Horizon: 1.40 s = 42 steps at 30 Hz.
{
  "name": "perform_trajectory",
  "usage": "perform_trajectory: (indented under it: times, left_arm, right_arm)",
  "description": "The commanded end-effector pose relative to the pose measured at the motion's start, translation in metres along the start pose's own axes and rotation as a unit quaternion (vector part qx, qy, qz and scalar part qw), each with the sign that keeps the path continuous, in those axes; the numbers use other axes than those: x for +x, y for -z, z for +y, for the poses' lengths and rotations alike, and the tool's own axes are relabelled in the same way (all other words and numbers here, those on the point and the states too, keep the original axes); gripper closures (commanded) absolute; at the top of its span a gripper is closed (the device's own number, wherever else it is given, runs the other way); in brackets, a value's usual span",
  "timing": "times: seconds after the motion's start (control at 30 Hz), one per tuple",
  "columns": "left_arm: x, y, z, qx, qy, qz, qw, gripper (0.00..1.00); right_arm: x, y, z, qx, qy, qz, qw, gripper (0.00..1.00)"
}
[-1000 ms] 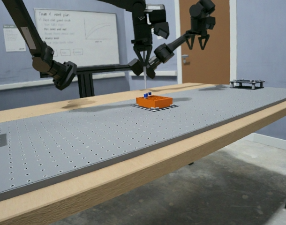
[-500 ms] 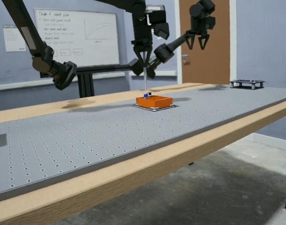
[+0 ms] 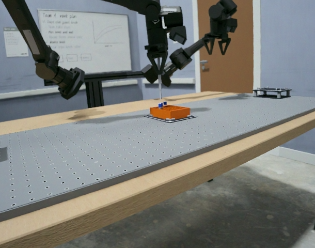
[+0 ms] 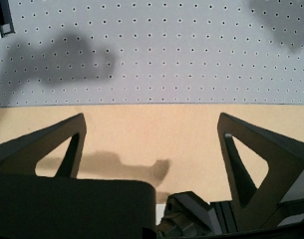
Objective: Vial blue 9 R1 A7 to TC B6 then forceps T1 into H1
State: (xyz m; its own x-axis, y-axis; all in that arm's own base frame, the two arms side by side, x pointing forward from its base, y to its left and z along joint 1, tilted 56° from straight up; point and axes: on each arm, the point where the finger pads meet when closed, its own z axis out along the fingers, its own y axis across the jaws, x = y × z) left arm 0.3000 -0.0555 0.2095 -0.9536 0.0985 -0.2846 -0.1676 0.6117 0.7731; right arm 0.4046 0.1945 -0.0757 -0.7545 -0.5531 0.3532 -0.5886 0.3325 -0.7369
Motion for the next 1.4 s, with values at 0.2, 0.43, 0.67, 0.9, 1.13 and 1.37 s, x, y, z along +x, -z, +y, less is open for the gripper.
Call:
perform_trajectory:
  times: [0.2,0.43,0.67,0.9,1.13,1.37]
  left_arm:
    - [-0.0057,0.0052,0.0025,0.002,0.007,-0.003,1.0,0.0]
    - [-0.0057,0.0052,0.0025,0.002,0.007,-0.003,1.0,0.0]
    - [-0.0057,0.0052,0.0025,0.002,0.007,-0.003,1.0,0.0]
    - [-0.0057,0.0052,0.0025,0.002,0.007,-0.003,1.0,0.0]
    - [-0.0057,0.0052,0.0025,0.002,0.007,-0.003,1.0,0.0]
    - [-0.0057,0.0052,0.0025,0.002,0.007,-0.003,1.0,0.0]
  right_arm:
    - [-0.0002,-0.0126,0.0002,-0.001,0.003,0.006,1.0,0.93]
    - [-0.0009,-0.0133,-0.0006,-0.002,0.002,0.005,1.0,0.93]
    - [0.0001,-0.0149,0.0001,-0.002,0.003,0.006,1.0,0.93]
    - [-0.0005,-0.0158,-0.0003,-0.002,0.002,0.005,1.0,0.93]
    - [0.0007,-0.0178,0.0004,-0.001,0.003,0.006,1.0,0.93]
    - [-0.0049,-0.016,-0.0026,-0.002,-0.002,0.002,1.0,0.93]
